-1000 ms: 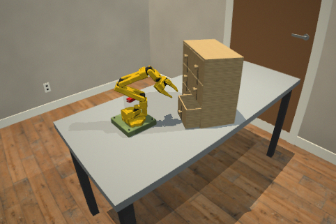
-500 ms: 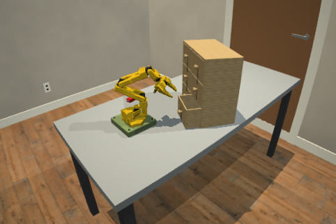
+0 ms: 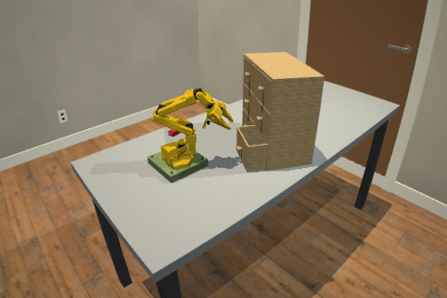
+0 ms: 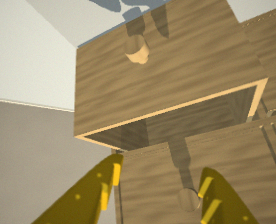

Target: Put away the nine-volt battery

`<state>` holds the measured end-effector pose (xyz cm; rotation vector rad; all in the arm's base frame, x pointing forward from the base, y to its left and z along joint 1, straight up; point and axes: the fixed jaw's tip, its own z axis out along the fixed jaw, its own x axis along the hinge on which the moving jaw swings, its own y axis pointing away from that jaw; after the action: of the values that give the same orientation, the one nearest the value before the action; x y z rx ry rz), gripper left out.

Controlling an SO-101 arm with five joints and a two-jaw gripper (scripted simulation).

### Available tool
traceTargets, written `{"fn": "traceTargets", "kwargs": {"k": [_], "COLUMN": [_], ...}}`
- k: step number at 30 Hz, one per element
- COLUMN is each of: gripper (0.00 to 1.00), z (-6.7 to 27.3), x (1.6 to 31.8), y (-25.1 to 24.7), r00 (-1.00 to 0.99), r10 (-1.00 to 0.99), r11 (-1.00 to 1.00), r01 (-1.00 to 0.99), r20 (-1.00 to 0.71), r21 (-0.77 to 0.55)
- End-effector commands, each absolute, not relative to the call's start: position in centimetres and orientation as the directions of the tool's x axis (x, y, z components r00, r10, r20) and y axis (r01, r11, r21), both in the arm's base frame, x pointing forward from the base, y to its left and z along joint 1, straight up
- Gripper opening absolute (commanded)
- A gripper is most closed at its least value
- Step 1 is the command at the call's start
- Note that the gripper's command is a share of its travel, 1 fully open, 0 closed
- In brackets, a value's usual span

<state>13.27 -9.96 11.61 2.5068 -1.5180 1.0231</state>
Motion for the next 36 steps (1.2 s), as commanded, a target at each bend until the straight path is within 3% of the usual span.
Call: {"fn": "traceTargets", "kwargs": {"k": [1,18,36], "gripper": [0.21,0.21,0.21], "z": [11.97,12.14,12.14], "x": [13.58,13.83,13.83], "y": [-9.92,-9.93,-9.93], "r00": [0.377,0.624,0.624], "r10": [-0.714,-0.449,-0.449], "r11": [-0.604,-0.823,-0.823], "r01": [-0.757,-0.567,-0.567], "r20": [0.590,0.639,0.639], "r21": [-0.247,-0.023,-0.023]}}
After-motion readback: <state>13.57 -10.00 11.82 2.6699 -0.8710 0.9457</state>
